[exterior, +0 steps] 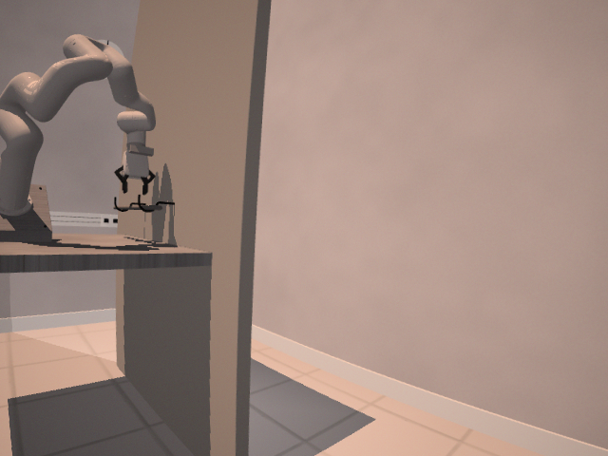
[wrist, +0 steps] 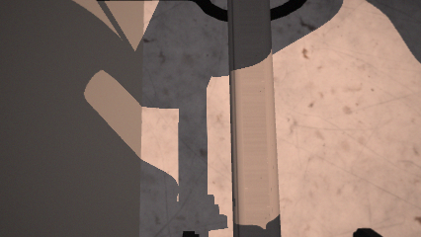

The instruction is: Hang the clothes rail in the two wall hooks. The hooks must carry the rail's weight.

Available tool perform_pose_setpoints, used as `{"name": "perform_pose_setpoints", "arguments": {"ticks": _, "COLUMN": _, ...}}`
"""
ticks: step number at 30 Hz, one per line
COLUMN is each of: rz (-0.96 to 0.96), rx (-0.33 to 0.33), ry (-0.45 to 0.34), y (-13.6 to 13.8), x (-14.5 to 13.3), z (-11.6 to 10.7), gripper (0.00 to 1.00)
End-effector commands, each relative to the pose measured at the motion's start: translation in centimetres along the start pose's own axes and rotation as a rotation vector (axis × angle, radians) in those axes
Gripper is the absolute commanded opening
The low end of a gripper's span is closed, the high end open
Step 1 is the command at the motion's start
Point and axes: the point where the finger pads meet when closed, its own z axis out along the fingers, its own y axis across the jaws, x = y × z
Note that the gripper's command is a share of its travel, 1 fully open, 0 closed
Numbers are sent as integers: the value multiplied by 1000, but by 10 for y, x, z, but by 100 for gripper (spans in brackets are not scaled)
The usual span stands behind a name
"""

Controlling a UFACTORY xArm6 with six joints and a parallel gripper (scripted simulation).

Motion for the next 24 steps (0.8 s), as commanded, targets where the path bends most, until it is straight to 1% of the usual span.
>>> {"name": "perform_pose_setpoints", "arguments": {"ticks": 1, "rz": 2, "rx": 3, "ry": -2, "y": -1, "x": 2, "z": -10, "gripper": 82}}
{"name": "perform_pose_setpoints", "arguments": {"ticks": 24, "rz": 2, "rx": 3, "ry": -2, "y": -1, "x": 8, "z": -45, "gripper": 82}}
